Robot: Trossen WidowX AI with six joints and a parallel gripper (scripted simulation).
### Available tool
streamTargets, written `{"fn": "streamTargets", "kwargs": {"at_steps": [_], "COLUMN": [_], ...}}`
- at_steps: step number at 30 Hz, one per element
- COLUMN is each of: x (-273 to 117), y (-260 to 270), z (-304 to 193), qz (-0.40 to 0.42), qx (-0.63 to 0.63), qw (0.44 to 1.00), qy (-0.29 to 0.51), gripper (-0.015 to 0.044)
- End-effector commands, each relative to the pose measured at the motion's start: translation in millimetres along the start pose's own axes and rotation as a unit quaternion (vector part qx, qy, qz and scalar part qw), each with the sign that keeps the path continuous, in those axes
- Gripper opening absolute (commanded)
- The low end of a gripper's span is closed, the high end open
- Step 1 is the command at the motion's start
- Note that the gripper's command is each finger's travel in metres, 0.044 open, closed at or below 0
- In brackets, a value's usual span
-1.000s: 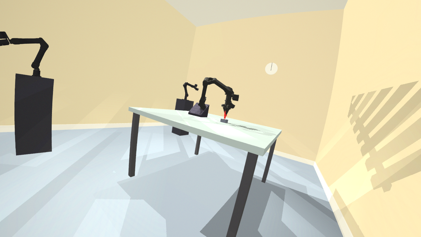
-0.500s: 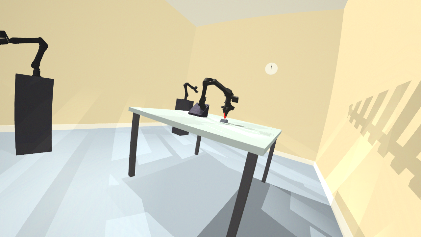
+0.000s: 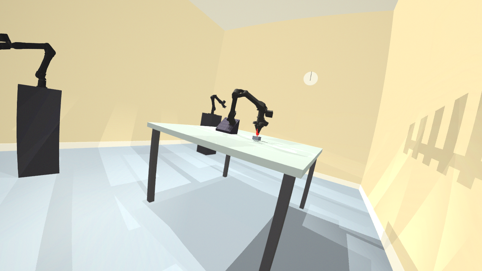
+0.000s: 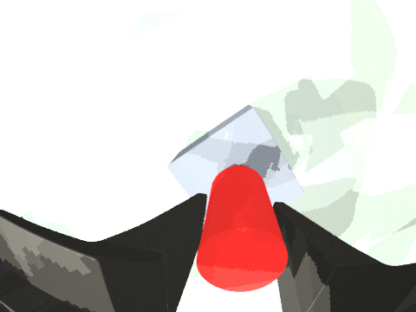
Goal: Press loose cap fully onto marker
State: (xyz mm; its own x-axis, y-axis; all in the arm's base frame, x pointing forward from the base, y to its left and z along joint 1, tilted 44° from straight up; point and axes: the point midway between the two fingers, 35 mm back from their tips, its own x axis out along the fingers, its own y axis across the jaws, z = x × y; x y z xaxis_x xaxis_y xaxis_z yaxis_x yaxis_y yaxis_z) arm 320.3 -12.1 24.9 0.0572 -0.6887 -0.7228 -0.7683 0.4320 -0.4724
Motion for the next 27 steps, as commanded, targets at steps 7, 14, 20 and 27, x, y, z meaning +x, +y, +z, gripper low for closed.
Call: {"fn": "streamTargets", "kwargs": {"at_steps": [7,14,20,27], "x": [-0.1,-37.0,-75.0,-70.4], "y": [-0.1,-0.9,0.5,0.5], "z": [0.0,2.8,0.5,0.4], "qz": [0.0,0.001,0.001,0.0], "qx": [0.0,0.0,0.0,0.213], "qw": [1.0,1.0,1.0,0.977], "qy": [0.0,-0.002,-0.001,0.0], "gripper": [0.0394,0.044,0.044,0.0282]}}
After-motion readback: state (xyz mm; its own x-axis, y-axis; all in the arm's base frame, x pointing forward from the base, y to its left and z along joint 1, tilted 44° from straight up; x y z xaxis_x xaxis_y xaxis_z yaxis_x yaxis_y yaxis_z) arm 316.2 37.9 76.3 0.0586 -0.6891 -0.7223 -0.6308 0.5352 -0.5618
